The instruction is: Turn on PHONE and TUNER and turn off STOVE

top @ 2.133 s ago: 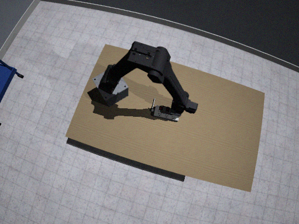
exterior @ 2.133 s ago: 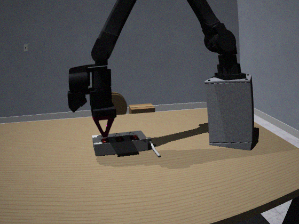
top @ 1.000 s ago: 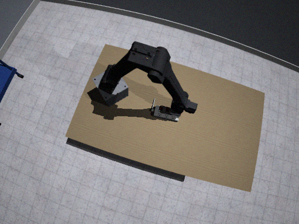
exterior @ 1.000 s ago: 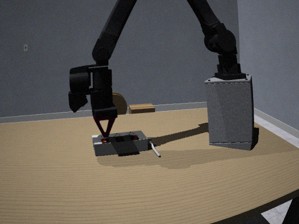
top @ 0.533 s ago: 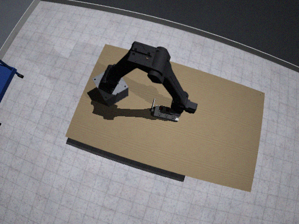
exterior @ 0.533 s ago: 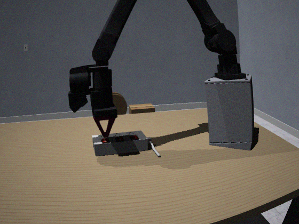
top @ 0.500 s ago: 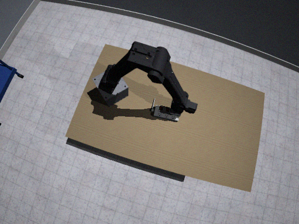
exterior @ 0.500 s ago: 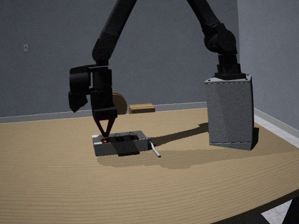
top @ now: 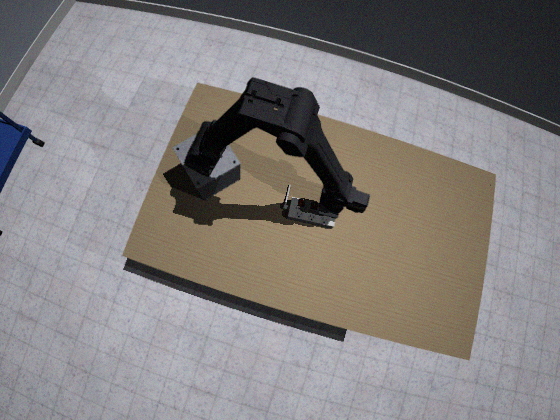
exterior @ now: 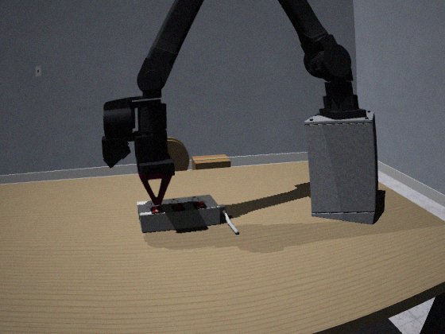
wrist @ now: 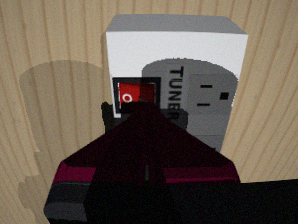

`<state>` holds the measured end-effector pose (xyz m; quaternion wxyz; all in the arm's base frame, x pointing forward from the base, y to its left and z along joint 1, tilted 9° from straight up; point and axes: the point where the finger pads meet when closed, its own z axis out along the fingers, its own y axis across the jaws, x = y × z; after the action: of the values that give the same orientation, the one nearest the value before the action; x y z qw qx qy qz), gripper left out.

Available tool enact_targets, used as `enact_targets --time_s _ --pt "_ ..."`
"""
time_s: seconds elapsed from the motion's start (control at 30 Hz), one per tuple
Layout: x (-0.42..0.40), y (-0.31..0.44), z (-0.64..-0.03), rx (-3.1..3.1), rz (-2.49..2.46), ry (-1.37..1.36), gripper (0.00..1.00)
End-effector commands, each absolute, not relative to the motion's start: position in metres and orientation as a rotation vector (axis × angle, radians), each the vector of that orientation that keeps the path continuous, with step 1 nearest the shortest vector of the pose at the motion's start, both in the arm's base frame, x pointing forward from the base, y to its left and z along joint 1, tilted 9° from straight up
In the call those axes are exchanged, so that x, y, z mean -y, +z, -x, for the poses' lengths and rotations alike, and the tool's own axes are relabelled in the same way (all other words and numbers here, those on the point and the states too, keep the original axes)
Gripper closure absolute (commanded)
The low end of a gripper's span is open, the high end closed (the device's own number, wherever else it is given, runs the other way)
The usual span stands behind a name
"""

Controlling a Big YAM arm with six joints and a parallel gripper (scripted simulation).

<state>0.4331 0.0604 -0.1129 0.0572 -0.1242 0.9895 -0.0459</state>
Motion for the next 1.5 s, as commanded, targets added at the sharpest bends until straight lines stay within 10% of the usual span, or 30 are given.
enact_targets --time_s 0.0,1.47 --pt "-0.061 -0.099 -0.450 -2.946 0.382 -0.131 1.00" --pt "-0.064 -0.120 -0.455 -2.956 0.393 -0.132 1.00"
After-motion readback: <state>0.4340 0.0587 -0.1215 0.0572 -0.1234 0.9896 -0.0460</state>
